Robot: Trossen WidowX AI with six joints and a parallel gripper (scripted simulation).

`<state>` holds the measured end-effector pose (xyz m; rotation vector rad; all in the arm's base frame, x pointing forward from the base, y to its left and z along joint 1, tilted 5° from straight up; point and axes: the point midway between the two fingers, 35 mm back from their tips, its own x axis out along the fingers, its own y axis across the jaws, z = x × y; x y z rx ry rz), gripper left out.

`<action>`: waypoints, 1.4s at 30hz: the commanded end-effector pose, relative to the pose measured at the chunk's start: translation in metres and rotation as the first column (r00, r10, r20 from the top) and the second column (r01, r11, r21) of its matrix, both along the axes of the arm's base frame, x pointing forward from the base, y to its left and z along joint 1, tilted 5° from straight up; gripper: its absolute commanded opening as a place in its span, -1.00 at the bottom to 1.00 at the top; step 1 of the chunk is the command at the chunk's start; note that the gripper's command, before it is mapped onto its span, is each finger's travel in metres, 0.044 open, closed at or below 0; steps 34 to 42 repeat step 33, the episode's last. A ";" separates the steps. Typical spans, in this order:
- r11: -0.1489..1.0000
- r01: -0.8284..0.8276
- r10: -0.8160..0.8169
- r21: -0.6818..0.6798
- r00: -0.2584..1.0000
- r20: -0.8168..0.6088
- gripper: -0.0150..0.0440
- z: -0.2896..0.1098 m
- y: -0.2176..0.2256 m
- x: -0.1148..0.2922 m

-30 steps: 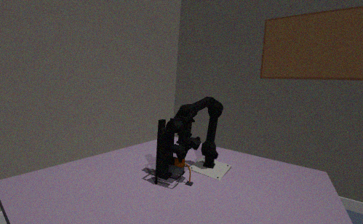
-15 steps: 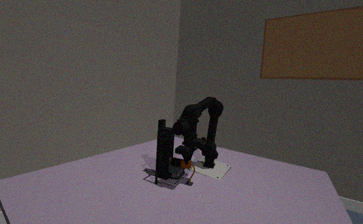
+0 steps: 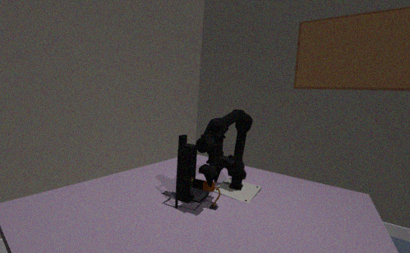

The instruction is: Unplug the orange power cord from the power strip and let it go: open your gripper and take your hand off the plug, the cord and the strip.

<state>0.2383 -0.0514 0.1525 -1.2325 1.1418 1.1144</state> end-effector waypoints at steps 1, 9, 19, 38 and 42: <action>1.000 -0.006 0.006 0.003 1.000 0.002 0.84 0.001 0.005 0.001; 1.000 -0.006 0.006 0.008 1.000 0.003 1.00 0.012 0.059 0.001; 1.000 -0.006 0.006 0.008 1.000 0.003 1.00 0.013 0.060 0.000; 1.000 -0.006 0.006 0.008 1.000 0.003 1.00 0.013 0.060 0.000; 1.000 -0.006 0.006 0.008 1.000 0.003 1.00 0.013 0.060 0.000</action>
